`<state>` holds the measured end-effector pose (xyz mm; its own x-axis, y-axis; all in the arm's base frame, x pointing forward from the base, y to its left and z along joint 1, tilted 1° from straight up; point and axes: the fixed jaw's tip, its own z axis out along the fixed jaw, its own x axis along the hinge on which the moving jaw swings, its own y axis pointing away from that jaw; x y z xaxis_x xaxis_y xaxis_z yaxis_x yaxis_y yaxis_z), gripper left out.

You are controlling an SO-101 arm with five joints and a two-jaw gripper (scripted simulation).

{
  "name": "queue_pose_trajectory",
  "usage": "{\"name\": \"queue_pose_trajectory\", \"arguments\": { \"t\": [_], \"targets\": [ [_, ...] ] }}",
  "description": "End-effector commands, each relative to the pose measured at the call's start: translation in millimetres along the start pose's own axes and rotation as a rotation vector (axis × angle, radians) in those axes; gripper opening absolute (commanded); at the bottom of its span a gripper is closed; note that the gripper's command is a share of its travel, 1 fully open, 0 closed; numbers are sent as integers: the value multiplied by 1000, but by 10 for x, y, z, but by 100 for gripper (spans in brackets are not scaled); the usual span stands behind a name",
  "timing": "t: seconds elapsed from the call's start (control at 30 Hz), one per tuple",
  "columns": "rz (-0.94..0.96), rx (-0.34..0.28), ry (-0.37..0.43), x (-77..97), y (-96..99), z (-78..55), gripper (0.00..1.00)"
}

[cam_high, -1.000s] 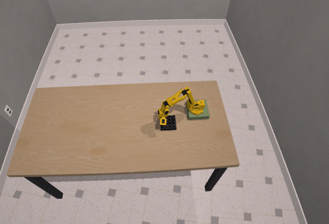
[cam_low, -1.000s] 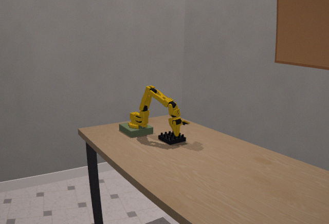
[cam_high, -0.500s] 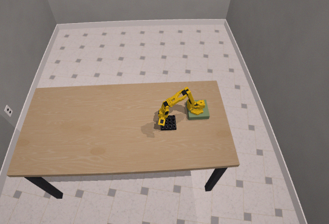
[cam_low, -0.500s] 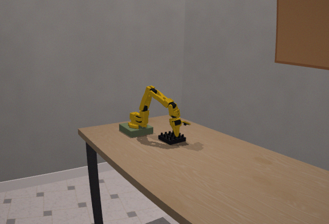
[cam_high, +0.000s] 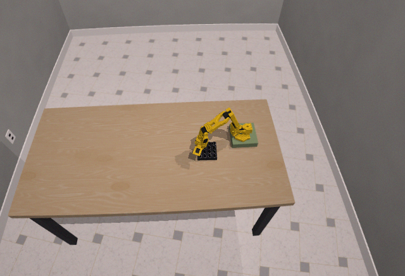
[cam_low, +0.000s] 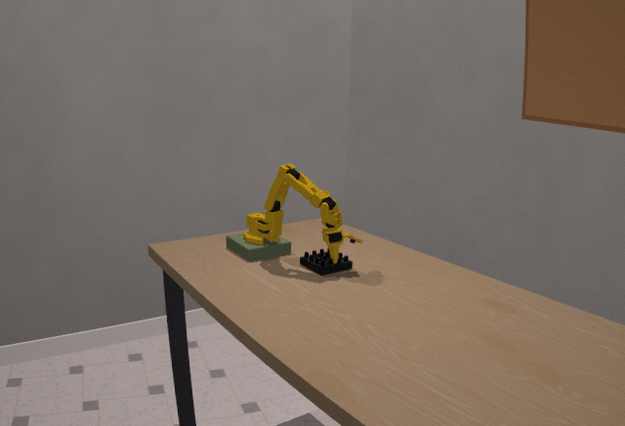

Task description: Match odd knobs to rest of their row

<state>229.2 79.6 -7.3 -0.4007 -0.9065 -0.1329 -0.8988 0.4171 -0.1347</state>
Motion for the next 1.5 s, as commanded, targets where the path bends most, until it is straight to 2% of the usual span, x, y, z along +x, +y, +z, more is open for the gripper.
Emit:
{"name": "queue_pose_trajectory", "arguments": {
  "t": [0.0, 0.7, 0.73, 0.83, 1.07, 1.27, 1.3, 1.47],
  "targets": [
    [96, -120, 132, 281, 204, 258, 1],
    [211, -112, 139, 274, 203, 259, 1],
    [167, 2, 11, 9, -9, 15, 1],
    [173, -12, 27, 40, 15, 48, 1],
    [206, -98, 123, 241, 175, 232, 1],
    [211, -112, 139, 274, 203, 259, 1],
    [168, 1, 11, 3, -5, 15, 1],
    [171, -5, 19, 21, 6, 31, 1]
  ]
}}
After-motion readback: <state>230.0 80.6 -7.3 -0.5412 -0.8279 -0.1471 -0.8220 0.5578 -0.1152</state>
